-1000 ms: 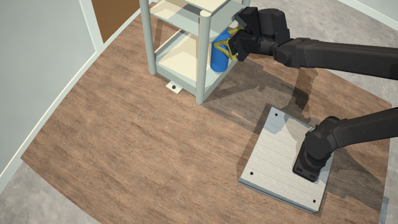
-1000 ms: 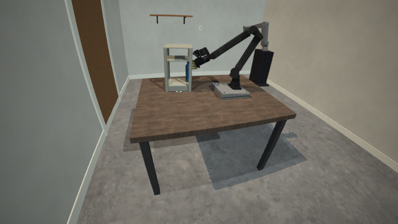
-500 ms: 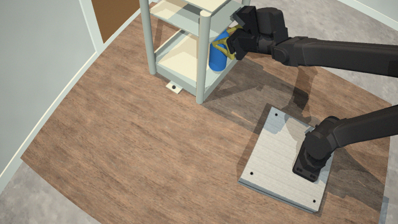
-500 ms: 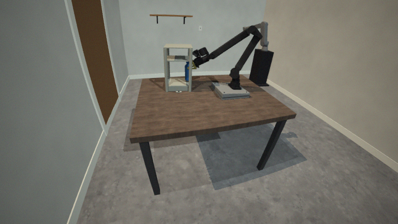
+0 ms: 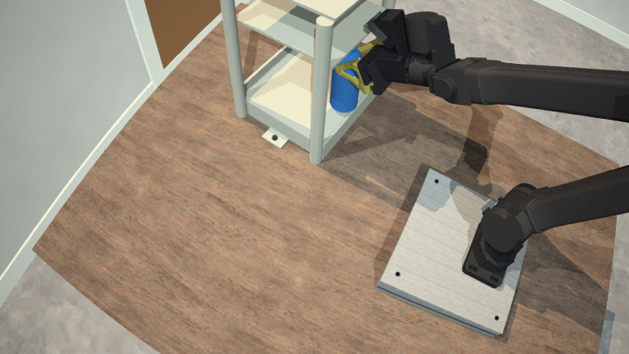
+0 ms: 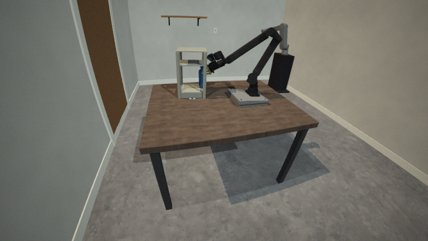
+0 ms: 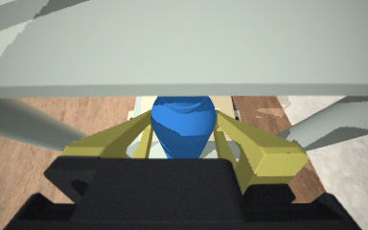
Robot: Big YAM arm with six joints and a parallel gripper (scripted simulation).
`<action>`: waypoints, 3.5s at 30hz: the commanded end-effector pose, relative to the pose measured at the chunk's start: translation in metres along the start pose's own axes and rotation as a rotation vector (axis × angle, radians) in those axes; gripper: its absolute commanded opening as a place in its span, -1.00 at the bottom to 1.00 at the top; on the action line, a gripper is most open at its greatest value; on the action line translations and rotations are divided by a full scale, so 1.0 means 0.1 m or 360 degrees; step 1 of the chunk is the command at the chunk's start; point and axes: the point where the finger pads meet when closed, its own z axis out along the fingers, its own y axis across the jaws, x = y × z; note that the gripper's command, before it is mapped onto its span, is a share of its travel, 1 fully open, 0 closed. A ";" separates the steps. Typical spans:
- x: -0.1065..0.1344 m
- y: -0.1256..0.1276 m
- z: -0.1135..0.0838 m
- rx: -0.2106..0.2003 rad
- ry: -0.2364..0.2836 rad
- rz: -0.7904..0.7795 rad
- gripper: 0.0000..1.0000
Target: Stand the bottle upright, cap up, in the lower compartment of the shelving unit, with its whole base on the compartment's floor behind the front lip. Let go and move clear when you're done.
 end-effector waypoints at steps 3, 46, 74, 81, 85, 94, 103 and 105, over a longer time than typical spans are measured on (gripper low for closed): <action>-0.58 -0.08 0.21 0.0019 -0.0157 -0.0043 -0.12; -0.51 -0.11 0.27 0.0027 -0.0155 -0.0042 -0.12; -0.30 -0.10 0.28 0.0025 -0.0122 -0.0033 -0.12; -0.24 -0.09 0.25 0.0025 -0.0112 -0.0030 -0.12; -0.22 -0.08 0.24 0.0025 -0.0110 -0.0029 -0.12; -0.21 -0.08 0.23 0.0025 -0.0109 -0.0029 -0.12; -0.10 -0.07 0.23 0.0023 -0.0090 -0.0024 -0.12; -0.06 -0.06 0.23 0.0023 -0.0085 -0.0022 -0.12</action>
